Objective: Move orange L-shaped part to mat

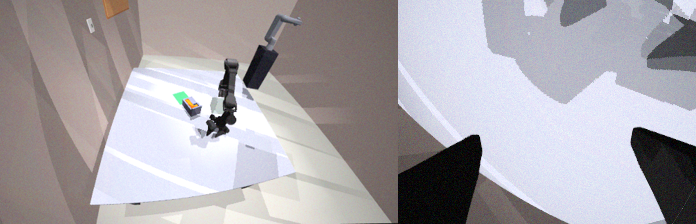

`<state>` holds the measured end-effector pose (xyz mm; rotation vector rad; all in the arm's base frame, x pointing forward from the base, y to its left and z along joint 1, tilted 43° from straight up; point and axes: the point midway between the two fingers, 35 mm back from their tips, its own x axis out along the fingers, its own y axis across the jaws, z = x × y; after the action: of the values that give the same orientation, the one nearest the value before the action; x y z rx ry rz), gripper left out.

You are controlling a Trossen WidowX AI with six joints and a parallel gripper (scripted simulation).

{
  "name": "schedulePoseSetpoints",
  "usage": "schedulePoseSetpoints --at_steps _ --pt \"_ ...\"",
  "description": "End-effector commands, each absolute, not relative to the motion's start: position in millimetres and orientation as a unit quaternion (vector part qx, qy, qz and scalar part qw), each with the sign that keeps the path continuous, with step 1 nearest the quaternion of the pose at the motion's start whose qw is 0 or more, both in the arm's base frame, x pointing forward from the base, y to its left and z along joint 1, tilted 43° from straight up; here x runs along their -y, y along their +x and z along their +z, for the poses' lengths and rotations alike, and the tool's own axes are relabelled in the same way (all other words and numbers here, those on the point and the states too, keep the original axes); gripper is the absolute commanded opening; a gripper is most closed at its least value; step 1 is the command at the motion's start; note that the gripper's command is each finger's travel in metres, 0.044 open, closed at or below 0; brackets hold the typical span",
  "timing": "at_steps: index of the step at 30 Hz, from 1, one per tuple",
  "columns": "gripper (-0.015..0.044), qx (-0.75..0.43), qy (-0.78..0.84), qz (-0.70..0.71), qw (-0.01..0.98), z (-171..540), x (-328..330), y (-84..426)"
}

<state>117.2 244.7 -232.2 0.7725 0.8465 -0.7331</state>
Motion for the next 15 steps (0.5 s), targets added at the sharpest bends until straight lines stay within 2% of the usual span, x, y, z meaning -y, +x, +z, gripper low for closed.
schedulePoseSetpoints --at_steps 1,5,8,15 --pt "0.0374 -0.393 0.351 -0.338 0.780 -230.8 -244.4 118.4" --pt "0.0269 -0.418 0.269 -0.332 0.802 -212.3 -238.2 132.8" --pt "0.0190 -0.453 0.151 -0.313 0.821 -186.4 -228.6 152.1" --pt "0.0180 -0.547 -0.120 -0.248 0.790 -121.2 -193.7 190.7"
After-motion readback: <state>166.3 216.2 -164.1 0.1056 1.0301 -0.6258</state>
